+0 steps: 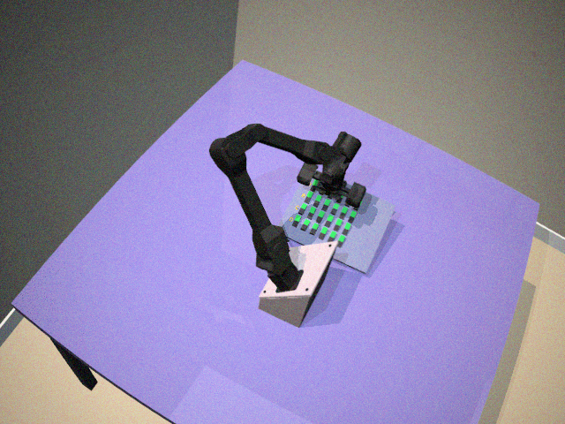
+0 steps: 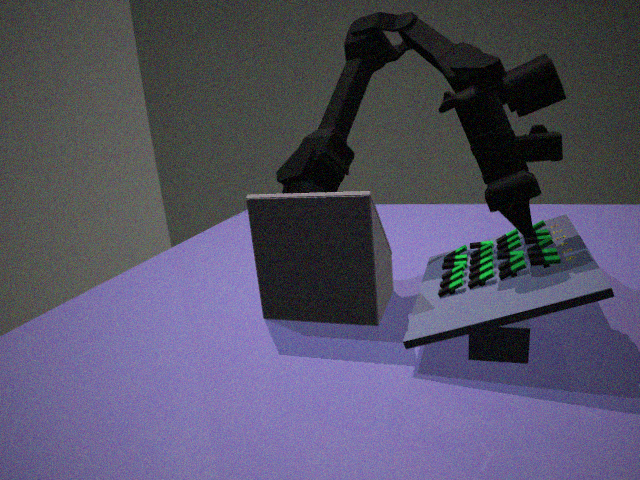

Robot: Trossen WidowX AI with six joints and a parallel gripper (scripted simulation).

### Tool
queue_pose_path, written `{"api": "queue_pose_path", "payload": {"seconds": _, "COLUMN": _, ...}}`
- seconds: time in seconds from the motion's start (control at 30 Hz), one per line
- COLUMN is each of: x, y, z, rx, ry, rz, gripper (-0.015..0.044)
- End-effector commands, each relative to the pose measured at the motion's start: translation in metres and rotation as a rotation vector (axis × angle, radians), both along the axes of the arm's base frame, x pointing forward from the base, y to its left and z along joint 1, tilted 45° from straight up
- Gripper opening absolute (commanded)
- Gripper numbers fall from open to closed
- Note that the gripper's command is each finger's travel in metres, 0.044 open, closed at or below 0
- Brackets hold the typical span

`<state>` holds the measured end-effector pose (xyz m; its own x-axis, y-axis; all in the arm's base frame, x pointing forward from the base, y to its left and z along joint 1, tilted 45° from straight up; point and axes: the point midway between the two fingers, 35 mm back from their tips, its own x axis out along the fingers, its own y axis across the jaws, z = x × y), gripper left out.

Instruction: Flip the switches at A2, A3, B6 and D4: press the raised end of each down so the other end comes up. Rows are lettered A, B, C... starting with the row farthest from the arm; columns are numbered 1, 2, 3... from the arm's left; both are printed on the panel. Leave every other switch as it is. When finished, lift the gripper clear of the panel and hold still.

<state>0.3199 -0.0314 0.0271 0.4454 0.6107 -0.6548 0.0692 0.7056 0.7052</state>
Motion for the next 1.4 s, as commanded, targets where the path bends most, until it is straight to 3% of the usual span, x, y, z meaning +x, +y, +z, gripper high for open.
{"api": "queue_pose_path", "payload": {"seconds": 0.0, "x": -0.0003, "y": -0.0003, "z": -0.0012, "rx": -0.001, "ry": 0.006, "rz": -0.004, "gripper": 0.0}}
{"api": "queue_pose_path", "payload": {"seconds": 1.37, "x": 0.0018, "y": 0.0029, "z": -0.0045, "rx": -0.001, "ry": 0.006, "rz": -0.004, "gripper": 0.0}}
